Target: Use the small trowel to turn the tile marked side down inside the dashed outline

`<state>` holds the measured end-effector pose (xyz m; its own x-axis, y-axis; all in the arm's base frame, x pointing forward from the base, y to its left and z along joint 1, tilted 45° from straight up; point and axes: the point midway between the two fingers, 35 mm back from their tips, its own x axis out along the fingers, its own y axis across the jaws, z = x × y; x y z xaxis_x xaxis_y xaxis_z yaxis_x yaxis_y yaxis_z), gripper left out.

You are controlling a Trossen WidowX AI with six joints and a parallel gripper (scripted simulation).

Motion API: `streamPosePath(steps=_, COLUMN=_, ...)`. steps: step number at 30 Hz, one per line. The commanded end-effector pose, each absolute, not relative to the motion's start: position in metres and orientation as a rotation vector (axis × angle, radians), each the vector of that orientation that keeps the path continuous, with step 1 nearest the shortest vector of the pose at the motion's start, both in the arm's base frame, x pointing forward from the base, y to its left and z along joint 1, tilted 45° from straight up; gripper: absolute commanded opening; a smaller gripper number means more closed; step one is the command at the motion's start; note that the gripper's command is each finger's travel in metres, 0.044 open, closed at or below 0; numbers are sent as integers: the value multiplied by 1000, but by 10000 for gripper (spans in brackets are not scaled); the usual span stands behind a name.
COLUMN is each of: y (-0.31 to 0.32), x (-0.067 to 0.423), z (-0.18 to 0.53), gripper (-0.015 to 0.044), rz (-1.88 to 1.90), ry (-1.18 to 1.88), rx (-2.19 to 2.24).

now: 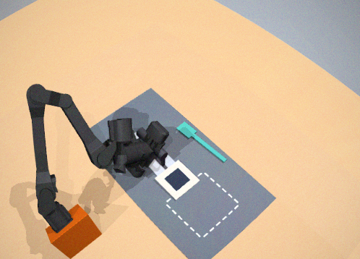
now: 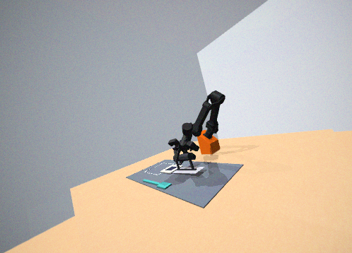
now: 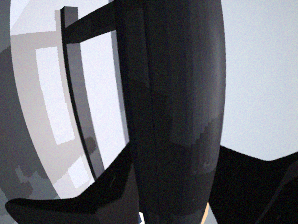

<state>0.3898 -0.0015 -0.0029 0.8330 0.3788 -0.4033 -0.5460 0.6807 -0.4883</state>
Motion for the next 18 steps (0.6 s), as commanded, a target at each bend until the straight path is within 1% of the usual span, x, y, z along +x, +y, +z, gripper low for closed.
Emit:
streamPosePath(steps=1, y=-7, x=389, z=-6, gripper=0, rz=519, ry=293, rx=-645)
streamPosePath(steps=7, y=-12, x=388, z=4, gripper=0, rz=512, ry=329, rx=-725)
streamPosePath(steps=18, y=-42, x=384, z=12, gripper=0, rz=511, ry=333, rx=-734)
